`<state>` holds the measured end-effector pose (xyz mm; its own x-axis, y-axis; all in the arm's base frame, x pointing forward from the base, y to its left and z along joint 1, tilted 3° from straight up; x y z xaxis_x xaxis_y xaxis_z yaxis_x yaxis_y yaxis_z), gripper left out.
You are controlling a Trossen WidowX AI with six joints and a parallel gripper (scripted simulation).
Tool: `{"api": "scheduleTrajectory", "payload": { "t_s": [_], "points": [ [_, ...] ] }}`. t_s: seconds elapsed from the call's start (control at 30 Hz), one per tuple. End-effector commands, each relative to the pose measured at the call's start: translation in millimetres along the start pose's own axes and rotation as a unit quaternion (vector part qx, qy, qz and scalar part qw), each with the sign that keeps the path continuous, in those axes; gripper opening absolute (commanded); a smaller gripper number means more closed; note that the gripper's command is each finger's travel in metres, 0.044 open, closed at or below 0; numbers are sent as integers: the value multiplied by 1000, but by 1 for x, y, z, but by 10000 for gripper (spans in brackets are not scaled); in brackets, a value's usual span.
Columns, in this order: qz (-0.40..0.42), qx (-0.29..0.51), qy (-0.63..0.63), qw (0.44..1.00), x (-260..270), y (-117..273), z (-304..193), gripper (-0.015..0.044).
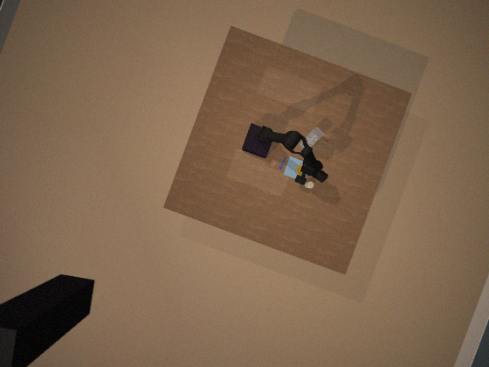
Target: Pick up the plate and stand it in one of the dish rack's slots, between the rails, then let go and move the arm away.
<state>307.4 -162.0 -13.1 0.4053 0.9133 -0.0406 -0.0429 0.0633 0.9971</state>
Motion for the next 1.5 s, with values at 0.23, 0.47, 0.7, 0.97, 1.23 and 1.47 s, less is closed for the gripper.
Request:
{"api": "scheduleTrajectory", "payload": {
  "t_s": [0.23, 0.47, 0.7, 0.97, 1.23, 1.47],
  "points": [
    [2, -1, 2, 1000, 0, 0, 0, 317],
    [2, -1, 2, 1000, 0, 25, 7, 133],
    [2, -1, 2, 1000, 0, 67, 13, 0],
    [2, -2, 3, 1000, -1, 114, 15, 0],
    [2, -2, 3, 1000, -1, 152, 15, 0],
    [2, -1, 2, 1000, -1, 173, 13, 0]
  ]
}}
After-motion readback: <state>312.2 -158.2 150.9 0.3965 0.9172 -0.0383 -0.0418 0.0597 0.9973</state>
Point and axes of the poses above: the point midway between the two fingers, 35 mm back from their tips, its own y axis back along the fingers, its own x axis across the jaws, z = x × y, the point moved 1 cm from there along y, back along the fingers, and after that the axes turned 10 degrees about -y, right-handed, at the moved point
